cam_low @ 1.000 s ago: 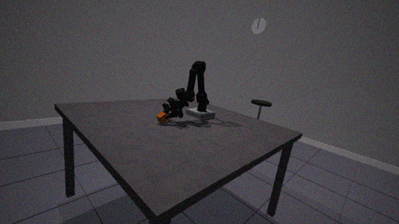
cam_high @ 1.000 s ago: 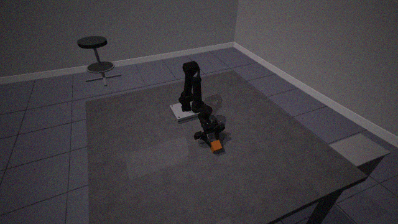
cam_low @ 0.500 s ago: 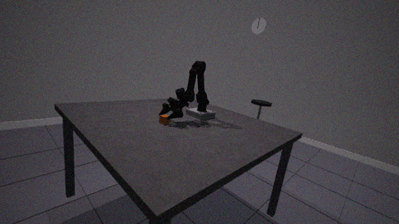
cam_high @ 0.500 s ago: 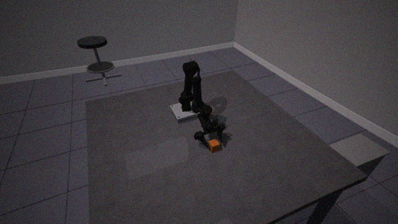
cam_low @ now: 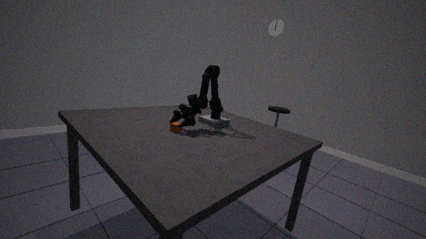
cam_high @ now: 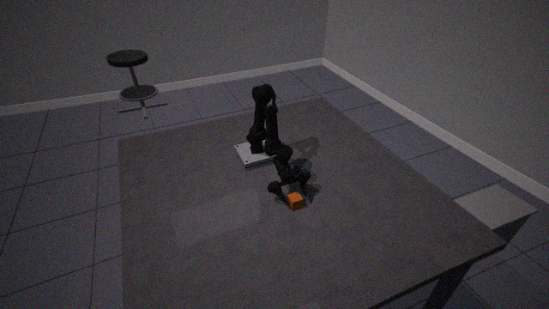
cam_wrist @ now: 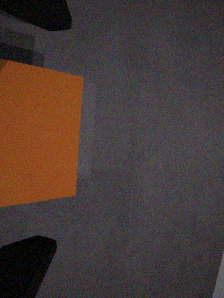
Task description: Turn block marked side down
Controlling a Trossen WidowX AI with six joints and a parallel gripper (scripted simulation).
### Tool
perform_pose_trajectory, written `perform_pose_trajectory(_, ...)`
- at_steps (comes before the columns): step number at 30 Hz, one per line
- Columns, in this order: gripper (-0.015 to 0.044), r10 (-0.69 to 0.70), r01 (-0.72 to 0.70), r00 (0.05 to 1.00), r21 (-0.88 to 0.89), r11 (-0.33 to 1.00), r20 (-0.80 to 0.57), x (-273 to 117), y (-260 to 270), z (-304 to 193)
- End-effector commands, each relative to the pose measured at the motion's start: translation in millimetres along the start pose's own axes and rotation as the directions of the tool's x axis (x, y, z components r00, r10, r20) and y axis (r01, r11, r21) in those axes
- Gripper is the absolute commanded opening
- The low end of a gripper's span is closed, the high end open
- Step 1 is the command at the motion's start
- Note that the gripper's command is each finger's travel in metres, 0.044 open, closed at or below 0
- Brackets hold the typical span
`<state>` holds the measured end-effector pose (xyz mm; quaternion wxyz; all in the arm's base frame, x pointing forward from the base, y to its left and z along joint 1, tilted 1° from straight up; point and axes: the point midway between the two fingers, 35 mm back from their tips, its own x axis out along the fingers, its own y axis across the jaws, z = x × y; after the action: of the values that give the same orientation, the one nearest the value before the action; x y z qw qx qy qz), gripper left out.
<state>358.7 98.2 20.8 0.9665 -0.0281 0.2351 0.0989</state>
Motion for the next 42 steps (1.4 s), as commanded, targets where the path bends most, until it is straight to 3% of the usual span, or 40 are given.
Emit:
perform_pose_trajectory(1,0.0440,-0.004,0.004,1.000,-0.005,1.000,0.000,0.1,-0.5,-0.3)
perform_pose_trajectory(16,0.0440,-0.004,0.004,1.000,-0.005,1.000,-0.007,0.7,-0.4,0.0)
perform_pose_trajectory(23,0.0440,-0.003,0.001,0.968,-0.007,1.000,-0.249,4.3,1.8,19.2)
perform_pose_trajectory(30,0.0440,-0.005,0.004,0.868,-0.005,1.000,-0.497,-43.0,0.2,49.6)
perform_pose_trajectory(42,0.0440,-0.006,0.004,0.854,-0.004,1.000,-0.519,-50.4,-0.2,52.6)
